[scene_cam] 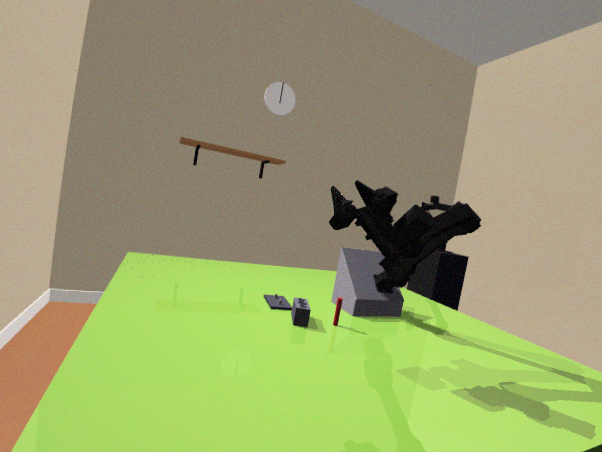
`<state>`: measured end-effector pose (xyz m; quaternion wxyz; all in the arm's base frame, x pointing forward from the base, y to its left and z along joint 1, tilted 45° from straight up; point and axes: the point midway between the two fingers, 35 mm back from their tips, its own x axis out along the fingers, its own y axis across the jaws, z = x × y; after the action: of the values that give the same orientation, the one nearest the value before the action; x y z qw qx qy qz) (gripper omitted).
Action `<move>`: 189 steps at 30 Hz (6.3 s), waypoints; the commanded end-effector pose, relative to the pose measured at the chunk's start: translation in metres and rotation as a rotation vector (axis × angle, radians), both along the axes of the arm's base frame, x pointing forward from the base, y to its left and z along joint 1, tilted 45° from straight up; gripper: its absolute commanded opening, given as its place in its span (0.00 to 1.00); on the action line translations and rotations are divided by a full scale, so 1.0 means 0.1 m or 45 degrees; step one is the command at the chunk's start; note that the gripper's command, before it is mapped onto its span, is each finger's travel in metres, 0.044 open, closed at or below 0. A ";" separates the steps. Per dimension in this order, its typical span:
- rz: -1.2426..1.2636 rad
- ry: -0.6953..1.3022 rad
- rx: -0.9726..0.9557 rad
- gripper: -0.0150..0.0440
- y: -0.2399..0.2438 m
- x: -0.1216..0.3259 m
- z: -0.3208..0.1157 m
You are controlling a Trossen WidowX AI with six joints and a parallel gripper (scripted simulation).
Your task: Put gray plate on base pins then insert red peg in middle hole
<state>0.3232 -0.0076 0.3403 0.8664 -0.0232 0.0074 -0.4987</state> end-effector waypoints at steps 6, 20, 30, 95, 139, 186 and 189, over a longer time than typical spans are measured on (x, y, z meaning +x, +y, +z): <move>0.262 0.488 -0.281 1.00 0.04 0.54 -0.24; 1.267 1.746 -0.609 1.00 0.03 1.08 -1.77; 2.375 1.975 -0.287 1.00 0.17 0.45 -2.53; 2.994 1.423 0.148 1.00 1.16 0.08 -3.07; 2.993 1.423 0.149 0.25 1.28 0.08 -3.18; 3.003 1.422 0.127 0.25 0.42 0.14 -2.39; 3.011 1.420 0.106 0.25 0.39 0.17 -2.48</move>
<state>0.3369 0.0357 0.1033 0.6608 -0.1869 0.3557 0.6339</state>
